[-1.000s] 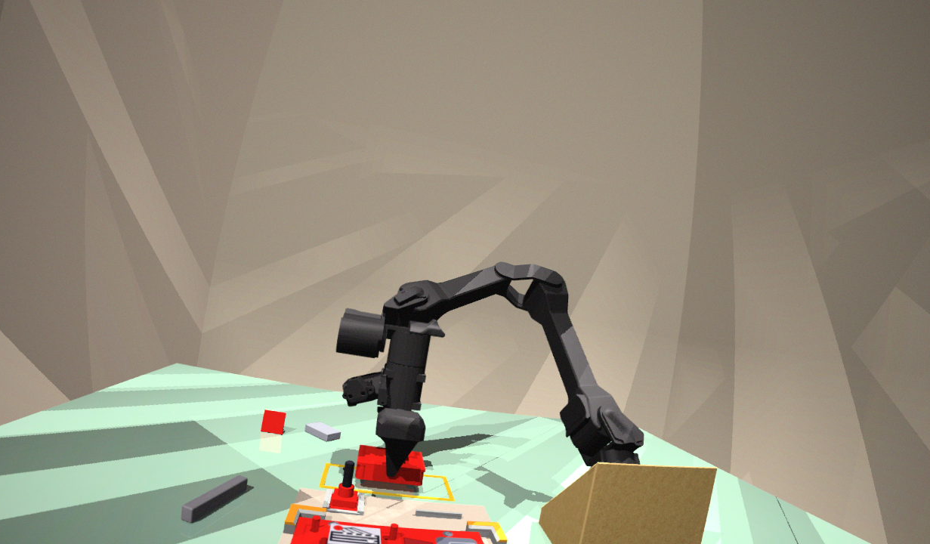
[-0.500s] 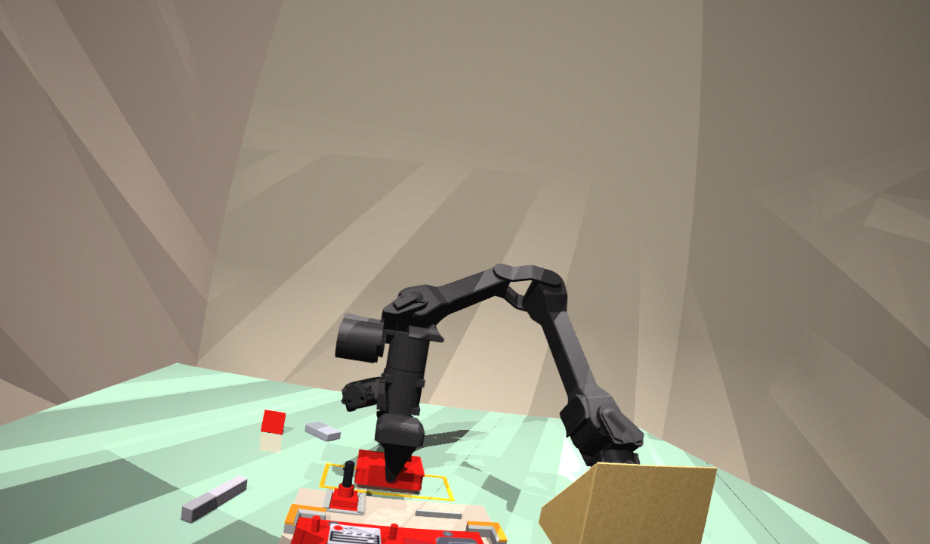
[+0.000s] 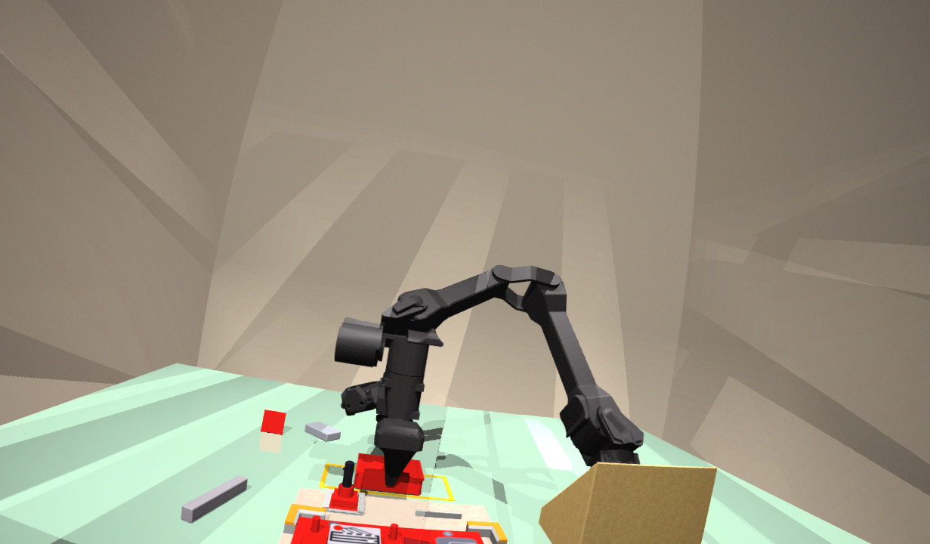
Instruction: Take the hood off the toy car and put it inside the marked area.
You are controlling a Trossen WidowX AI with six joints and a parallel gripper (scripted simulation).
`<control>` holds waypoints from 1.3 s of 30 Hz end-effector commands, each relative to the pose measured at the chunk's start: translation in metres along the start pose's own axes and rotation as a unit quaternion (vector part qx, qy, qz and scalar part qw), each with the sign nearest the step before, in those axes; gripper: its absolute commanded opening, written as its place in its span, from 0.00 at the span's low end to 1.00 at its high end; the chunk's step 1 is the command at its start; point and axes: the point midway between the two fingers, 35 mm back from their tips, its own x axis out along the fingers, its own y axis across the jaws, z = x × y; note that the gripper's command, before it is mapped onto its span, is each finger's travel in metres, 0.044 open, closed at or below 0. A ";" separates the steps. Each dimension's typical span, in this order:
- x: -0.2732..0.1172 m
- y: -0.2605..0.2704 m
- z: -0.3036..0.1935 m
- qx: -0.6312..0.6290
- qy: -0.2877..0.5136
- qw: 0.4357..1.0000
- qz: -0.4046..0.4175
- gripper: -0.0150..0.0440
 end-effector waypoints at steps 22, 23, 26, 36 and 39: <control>-0.066 0.001 0.001 0.000 0.000 1.000 -0.001 1.00; -0.071 0.001 0.000 0.000 0.000 1.000 -0.001 1.00; -0.073 0.001 0.000 0.000 0.000 1.000 -0.002 1.00; -0.073 0.001 0.000 0.000 0.000 1.000 -0.002 1.00; -0.073 0.001 0.000 0.000 0.000 1.000 -0.002 1.00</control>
